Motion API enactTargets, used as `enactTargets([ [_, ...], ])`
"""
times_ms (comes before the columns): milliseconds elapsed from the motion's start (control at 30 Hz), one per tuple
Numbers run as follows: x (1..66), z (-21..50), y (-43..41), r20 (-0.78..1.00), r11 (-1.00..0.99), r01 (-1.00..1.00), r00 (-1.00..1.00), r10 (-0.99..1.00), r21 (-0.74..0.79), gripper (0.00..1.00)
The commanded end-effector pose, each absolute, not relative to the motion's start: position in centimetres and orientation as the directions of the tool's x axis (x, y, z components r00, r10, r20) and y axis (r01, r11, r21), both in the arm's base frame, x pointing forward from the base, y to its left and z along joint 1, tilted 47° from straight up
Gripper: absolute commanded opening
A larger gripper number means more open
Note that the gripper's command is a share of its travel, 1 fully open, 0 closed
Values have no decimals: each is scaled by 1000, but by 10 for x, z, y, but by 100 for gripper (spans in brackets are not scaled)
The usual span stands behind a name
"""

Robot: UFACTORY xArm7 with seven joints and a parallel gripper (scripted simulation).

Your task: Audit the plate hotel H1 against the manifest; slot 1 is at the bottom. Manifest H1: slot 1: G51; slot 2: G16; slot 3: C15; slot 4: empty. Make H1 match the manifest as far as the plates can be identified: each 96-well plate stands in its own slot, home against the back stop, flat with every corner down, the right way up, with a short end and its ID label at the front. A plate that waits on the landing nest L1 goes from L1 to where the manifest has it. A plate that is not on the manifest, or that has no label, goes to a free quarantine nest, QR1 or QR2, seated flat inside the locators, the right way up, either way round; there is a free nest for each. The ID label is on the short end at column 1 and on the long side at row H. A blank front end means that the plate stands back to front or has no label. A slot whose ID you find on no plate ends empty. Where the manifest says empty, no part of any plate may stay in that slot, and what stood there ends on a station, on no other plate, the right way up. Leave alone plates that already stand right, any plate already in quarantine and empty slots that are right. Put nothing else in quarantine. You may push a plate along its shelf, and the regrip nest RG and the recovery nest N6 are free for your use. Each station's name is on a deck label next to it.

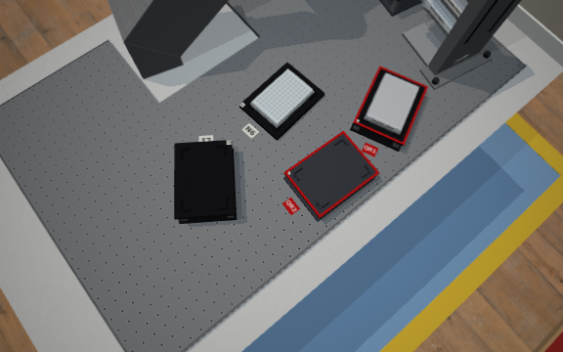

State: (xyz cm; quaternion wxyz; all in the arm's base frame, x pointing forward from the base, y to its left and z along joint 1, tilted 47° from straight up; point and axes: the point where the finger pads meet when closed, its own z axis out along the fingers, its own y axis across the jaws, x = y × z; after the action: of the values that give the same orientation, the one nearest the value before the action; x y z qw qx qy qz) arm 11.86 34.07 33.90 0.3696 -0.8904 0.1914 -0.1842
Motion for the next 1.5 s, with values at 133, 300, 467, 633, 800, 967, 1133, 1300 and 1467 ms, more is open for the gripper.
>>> enactTargets([
  [133, 118, 341, 341, 283, -652, -205, 778, -561, -730, 100],
  [300, 118, 340, 341, 324, -652, -205, 737, -594, -730, 100],
  [467, 118, 340, 341, 363, -652, -205, 692, -624, -730, 100],
  [633, 118, 340, 341, 410, -652, -205, 633, -657, -730, 100],
  [800, 118, 340, 341, 454, -652, -205, 568, -686, -730, 100],
  [967, 118, 340, 341, 479, -652, -205, 528, -702, -730, 100],
  [1133, 118, 340, 341, 518, -652, -205, 457, -723, -730, 100],
  [1300, 118, 340, 341, 553, -652, -205, 384, -739, -730, 100],
  [1467, 118, 340, 341, 573, -652, -205, 338, -747, -730, 100],
])
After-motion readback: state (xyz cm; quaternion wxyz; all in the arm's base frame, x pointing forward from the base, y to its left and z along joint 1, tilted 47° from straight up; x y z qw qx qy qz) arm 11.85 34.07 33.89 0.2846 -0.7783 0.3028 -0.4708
